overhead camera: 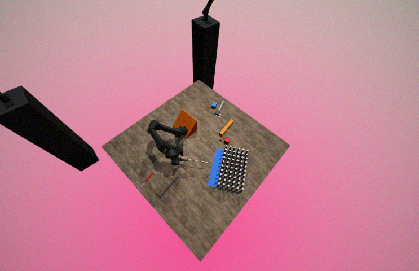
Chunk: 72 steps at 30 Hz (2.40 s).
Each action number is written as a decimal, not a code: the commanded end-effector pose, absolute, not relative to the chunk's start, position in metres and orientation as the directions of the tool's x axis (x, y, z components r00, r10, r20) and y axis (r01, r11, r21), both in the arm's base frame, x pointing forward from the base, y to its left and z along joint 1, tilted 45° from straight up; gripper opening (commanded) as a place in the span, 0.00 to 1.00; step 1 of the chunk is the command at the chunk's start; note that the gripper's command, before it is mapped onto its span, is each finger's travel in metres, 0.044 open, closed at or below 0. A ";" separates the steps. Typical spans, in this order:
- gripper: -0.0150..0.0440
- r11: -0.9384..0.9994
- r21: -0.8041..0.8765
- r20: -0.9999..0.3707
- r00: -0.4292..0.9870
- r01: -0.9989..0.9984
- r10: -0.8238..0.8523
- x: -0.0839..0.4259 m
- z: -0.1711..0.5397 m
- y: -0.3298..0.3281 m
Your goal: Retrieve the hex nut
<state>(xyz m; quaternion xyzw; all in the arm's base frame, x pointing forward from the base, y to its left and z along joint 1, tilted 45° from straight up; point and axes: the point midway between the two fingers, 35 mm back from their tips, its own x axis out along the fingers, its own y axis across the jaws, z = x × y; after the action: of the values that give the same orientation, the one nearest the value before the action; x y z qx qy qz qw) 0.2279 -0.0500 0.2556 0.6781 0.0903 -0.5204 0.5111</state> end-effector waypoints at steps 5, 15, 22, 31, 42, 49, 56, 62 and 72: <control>0.25 -0.457 0.602 -0.798 0.470 0.654 -0.378 0.216 0.280 -0.069; 0.25 -0.440 0.619 -0.785 0.500 0.651 -0.366 0.200 0.303 -0.088; 0.25 -0.417 0.642 -0.766 0.527 0.643 -0.368 0.186 0.320 -0.098; 0.25 -0.372 0.682 -0.731 0.564 0.630 -0.385 0.167 0.342 -0.107; 0.25 -0.292 0.736 -0.672 0.606 0.610 -0.427 0.144 0.369 -0.111; 0.25 -0.243 0.761 -0.637 0.622 0.601 -0.455 0.132 0.383 -0.110; 0.25 -0.243 0.761 -0.637 0.622 0.601 -0.455 0.133 0.383 -0.111; 0.25 -0.243 0.761 -0.637 0.622 0.602 -0.455 0.134 0.381 -0.114; 0.25 -0.242 0.760 -0.638 0.621 0.604 -0.455 0.138 0.377 -0.119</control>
<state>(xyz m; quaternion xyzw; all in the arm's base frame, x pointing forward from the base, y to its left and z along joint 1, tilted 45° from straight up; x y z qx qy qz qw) 0.1355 -0.1179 0.3779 0.6598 0.0538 -0.4360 0.6097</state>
